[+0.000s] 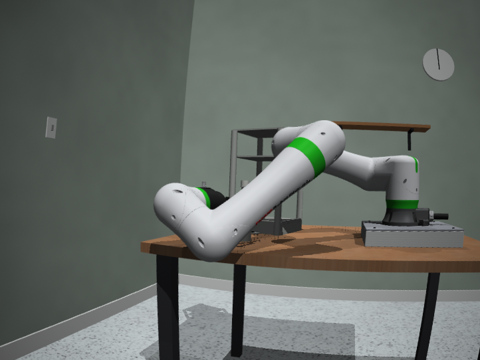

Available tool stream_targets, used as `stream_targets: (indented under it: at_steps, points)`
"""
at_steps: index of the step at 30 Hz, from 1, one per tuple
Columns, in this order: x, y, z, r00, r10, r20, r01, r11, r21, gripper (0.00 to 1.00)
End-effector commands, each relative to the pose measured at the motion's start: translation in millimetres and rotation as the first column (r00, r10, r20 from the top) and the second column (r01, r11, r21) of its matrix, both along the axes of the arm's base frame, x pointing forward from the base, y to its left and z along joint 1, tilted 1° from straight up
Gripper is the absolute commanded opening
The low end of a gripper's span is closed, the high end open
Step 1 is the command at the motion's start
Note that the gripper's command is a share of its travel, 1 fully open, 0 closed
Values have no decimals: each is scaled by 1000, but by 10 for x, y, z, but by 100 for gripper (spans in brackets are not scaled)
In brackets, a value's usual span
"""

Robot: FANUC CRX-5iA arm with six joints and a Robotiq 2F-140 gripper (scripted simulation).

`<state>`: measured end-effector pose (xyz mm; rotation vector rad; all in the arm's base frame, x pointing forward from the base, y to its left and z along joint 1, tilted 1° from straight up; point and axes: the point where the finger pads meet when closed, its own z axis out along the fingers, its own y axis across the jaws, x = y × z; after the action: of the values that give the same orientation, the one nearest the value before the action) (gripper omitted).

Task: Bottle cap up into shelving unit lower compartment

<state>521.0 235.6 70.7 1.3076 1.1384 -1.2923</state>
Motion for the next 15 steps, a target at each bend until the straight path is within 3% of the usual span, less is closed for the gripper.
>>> stream_targets:
  at_steps: [1,15]
  points:
    - [1,1,-15,1000,0,0,0,1000,0,43]
    - [2,1,-63,1000,0,0,0,1000,0,43]
